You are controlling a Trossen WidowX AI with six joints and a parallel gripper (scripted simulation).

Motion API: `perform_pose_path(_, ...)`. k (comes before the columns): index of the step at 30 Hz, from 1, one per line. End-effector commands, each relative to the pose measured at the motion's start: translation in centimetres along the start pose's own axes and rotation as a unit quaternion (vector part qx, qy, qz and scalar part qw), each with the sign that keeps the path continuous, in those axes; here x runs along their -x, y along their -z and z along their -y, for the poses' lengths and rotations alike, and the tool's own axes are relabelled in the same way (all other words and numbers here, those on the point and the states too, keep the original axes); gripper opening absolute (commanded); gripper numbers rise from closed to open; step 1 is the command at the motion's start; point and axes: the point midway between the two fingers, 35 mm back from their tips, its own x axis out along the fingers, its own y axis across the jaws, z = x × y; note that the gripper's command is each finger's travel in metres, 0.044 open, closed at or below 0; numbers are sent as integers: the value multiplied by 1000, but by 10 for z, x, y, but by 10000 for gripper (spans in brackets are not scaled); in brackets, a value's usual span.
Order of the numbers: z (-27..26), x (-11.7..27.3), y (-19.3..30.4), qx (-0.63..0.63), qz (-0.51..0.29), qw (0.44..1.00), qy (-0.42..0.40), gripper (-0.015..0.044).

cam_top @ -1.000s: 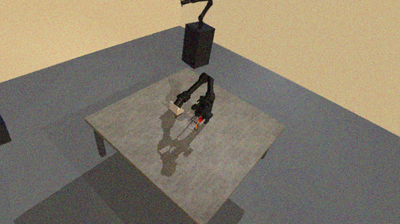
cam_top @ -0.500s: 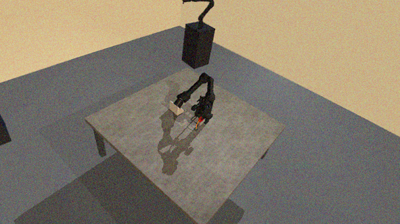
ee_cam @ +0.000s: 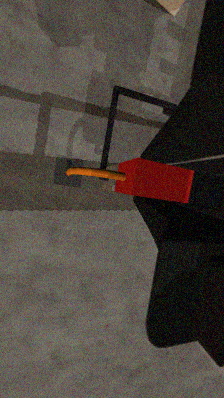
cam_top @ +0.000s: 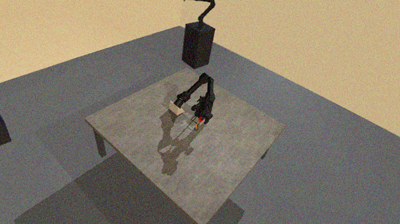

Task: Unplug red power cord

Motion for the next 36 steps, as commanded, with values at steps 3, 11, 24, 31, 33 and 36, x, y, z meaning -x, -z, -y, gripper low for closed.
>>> perform_pose_path(3, -1, 1, -15, 0, 4, 1000, -1, 0)
perform_pose_path(11, -2, 2, -28, 0, 5, 1000, -1, 0)
perform_pose_path(24, 0, 4, -49, 0, 5, 1000, -2, 0)
perform_pose_path(31, 2, 5, -60, 0, 5, 1000, -2, 0)
perform_pose_path(33, 3, 6, -63, 0, 5, 1000, -2, 0)
perform_pose_path(36, -1, 0, -41, 11, -8, 1000, 1, 53)
